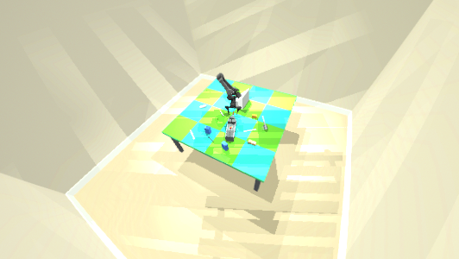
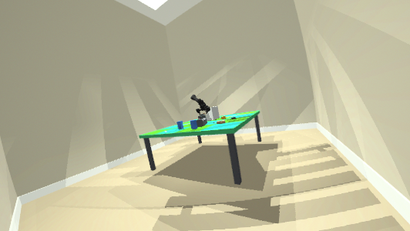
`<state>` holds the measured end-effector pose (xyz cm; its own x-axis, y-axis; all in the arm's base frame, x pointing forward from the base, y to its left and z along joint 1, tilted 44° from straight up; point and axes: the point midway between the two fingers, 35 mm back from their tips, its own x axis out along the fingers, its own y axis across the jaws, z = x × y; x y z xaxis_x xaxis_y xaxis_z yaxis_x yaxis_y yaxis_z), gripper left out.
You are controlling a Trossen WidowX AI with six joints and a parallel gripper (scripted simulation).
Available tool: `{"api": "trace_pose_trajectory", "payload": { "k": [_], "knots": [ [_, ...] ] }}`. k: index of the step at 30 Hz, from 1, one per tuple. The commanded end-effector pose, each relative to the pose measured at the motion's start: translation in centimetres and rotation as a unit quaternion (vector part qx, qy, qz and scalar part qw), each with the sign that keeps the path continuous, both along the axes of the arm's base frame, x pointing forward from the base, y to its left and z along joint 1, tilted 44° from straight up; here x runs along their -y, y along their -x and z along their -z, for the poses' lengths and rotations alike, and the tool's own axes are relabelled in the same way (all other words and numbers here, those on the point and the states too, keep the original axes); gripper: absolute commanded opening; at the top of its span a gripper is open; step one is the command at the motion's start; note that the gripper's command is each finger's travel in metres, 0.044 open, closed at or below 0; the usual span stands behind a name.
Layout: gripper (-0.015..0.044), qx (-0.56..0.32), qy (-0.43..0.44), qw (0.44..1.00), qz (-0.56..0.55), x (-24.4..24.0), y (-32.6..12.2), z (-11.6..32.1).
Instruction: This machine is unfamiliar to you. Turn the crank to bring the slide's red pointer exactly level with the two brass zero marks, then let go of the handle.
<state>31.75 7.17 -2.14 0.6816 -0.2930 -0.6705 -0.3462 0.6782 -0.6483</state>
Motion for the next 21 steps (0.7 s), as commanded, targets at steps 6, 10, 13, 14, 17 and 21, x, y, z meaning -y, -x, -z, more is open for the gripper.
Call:
{"api": "trace_pose_trajectory", "payload": {
  "k": [6,10,13,14,17,21],
  "knots": [
    [0.044,-0.009,0.005,1.0,-0.003,1.24,0.51,1.45],
    [0.044,-0.008,0.006,1.0,-0.003,1.52,0.56,1.68],
    [0.0414,-0.008,0.006,1.0,-0.003,1.52,0.56,1.68],
    [0.0388,-0.008,0.006,1.0,-0.003,1.52,0.56,1.68],
    [0.0309,-0.008,0.006,1.0,-0.003,1.52,0.56,1.68],
    [0.0204,-0.008,0.006,1.0,-0.003,1.52,0.56,1.68]
  ]
}}
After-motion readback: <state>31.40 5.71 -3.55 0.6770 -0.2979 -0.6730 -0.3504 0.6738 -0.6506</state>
